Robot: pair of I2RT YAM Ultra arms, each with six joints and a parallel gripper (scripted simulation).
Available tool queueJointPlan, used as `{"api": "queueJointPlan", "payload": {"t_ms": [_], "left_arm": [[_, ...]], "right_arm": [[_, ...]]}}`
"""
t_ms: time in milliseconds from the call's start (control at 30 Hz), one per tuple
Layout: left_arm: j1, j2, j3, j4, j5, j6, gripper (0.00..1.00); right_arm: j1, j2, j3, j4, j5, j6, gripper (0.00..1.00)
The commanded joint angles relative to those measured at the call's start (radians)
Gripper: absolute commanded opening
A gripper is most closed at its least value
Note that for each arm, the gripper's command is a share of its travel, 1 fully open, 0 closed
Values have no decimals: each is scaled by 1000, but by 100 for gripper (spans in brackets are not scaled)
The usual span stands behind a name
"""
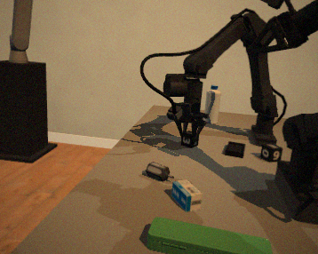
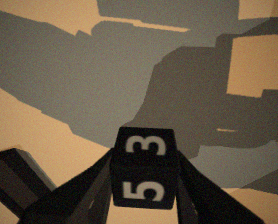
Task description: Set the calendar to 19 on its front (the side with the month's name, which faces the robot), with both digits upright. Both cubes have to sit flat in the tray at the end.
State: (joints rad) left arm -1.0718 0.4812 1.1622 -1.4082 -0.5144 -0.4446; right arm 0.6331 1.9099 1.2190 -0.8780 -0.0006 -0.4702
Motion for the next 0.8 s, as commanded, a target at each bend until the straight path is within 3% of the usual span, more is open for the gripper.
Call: {"api": "queueJointPlan", "payload": {"t_ms": [0, 67, 100, 767], "left_arm": [[-3, 14, -11, 6, -16, -6, 100], [-3, 14, -11, 6, -16, -6, 100], [-3, 14, -11, 6, -16, -6, 100], [-3, 14, -11, 6, -16, -6, 100]], "right_arm": [[6, -12, -12, 13, 3, 7, 11], [6, -17, 1, -4, 3, 7, 34], [6, -21, 4, -18, 3, 7, 40], [1, -86, 142, -209, 3, 2, 40]]}}
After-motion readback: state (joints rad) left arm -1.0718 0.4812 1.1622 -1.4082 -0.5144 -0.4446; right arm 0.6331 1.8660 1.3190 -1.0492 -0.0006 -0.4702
